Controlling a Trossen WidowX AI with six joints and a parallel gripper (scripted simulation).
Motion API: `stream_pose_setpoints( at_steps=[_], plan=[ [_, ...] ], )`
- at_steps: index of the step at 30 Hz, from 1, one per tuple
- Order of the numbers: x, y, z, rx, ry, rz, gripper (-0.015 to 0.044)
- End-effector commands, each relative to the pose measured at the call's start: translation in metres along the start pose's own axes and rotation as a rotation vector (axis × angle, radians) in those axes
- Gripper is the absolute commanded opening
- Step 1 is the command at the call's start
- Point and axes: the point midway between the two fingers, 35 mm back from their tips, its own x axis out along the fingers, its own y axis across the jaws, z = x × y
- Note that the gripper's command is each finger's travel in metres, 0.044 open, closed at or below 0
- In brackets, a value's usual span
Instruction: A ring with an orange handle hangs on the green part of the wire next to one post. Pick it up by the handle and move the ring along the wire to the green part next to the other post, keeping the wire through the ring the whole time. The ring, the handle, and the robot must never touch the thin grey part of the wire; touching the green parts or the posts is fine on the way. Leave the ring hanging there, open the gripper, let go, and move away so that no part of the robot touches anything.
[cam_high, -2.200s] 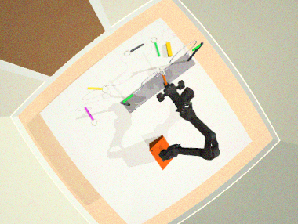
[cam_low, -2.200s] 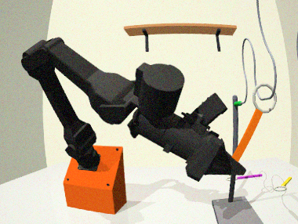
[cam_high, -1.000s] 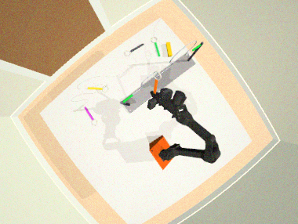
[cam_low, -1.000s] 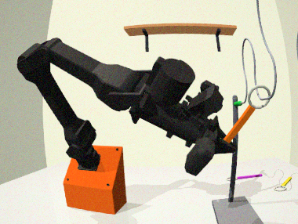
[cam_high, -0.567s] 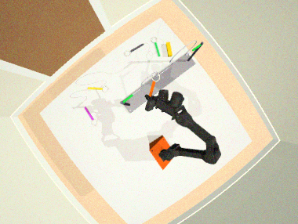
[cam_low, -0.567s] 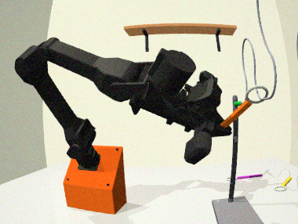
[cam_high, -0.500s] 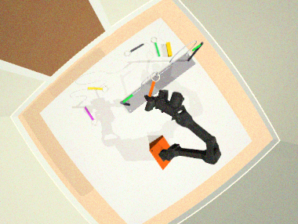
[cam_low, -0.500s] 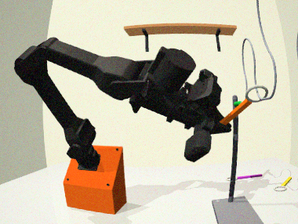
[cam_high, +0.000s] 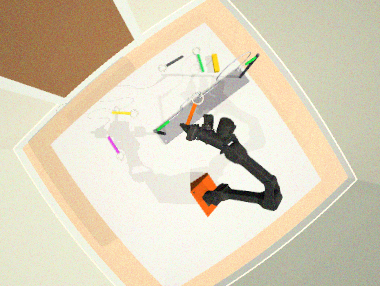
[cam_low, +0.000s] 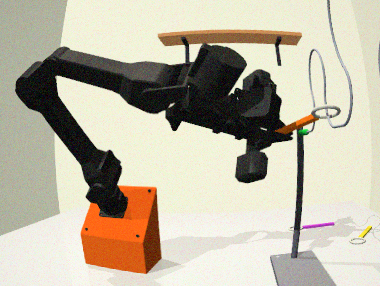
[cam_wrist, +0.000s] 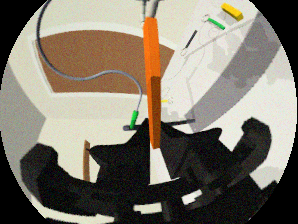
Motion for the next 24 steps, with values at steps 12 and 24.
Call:
stream_pose_setpoints(
  at_steps=[12,24],
  plan=[
    [-0.009,0.041,0.008,0.213,0.022,0.137,-0.015],
    [-0.016,0.061,0.014,0.333,0.038,0.206,-0.015]
  ],
)
